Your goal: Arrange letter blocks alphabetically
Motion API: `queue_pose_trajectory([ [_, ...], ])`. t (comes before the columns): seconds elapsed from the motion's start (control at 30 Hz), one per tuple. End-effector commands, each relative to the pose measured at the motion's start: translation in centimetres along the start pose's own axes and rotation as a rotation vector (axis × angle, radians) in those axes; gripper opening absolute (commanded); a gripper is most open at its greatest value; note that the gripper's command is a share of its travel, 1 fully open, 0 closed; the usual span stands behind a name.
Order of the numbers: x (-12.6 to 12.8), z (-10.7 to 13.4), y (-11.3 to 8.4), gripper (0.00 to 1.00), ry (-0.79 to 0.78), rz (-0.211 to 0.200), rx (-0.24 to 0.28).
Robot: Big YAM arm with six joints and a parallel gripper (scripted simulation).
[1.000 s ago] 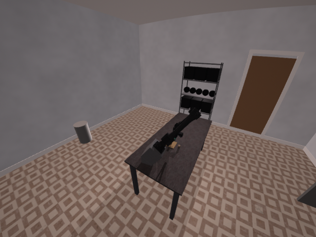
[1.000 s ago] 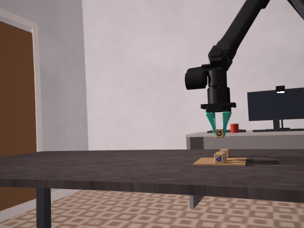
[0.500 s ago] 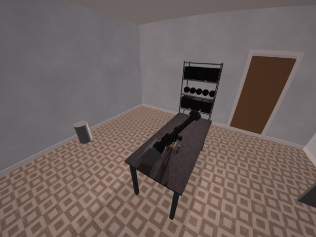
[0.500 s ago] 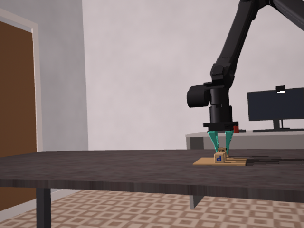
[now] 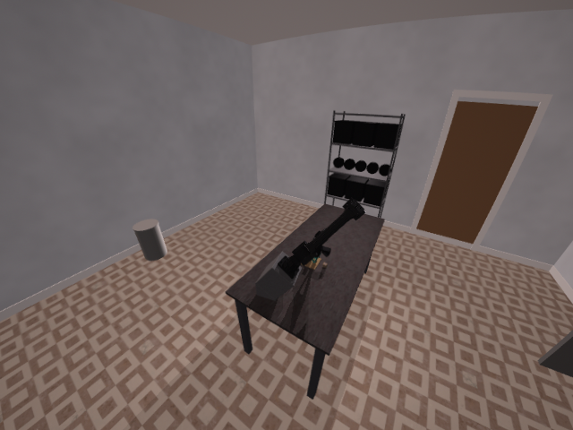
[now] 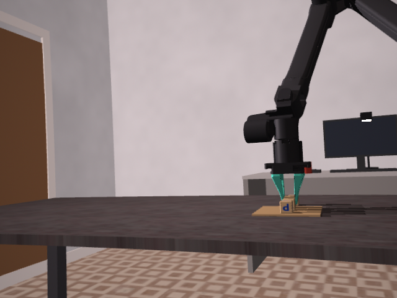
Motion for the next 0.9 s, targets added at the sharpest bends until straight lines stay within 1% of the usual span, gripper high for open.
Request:
queue_pose_trajectory([
  [0.0, 0.69, 0.38, 0.25, 0.2, -0.009, -0.01, 0.0],
  [0.87, 0.37, 0.03, 0.48, 0.2, -0.01, -0.003, 0.0],
])
Point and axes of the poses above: the point where the finger pads meet when closed, its own y axis out along the fingers, its own x axis across the jaws, z = x × y, the point moved 5 cm from there along -y, back along the fingers, and after that the axes turned 1 degree about y, right-handed, at the moved point
